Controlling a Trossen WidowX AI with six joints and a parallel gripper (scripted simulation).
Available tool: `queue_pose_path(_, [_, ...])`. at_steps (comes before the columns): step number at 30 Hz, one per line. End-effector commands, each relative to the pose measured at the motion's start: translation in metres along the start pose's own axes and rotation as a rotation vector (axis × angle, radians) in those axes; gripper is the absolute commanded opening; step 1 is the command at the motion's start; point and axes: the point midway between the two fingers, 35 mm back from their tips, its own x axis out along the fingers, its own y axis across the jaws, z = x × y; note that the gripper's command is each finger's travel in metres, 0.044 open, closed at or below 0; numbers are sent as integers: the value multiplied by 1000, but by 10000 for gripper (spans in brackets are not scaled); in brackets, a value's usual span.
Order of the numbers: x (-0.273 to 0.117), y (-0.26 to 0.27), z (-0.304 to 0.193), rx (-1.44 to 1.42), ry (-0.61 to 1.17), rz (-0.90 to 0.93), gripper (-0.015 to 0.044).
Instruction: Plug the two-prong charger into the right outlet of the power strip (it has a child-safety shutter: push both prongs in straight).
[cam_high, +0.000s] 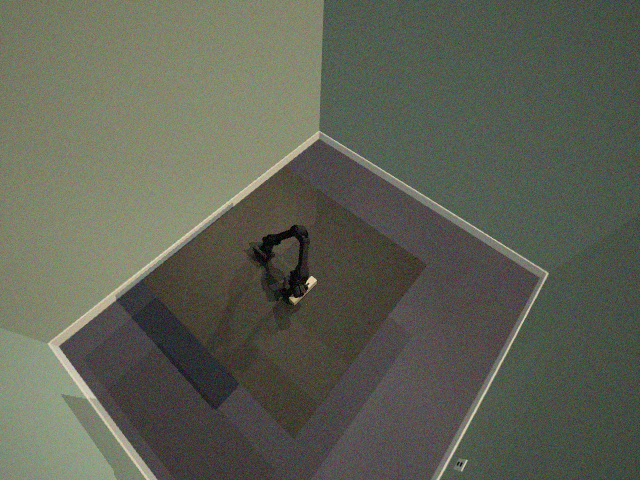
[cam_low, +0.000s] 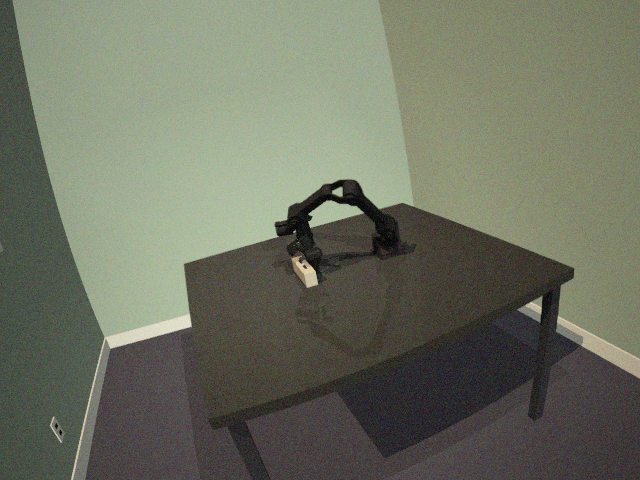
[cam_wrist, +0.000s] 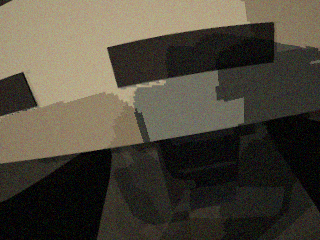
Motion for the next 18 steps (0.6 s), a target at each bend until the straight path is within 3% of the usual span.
queue_pose_path(1, [0, 0, -1, -3, -2, -1, 440])
queue_pose_path(18, [1, 0, -6, -8, -9, 0, 440])
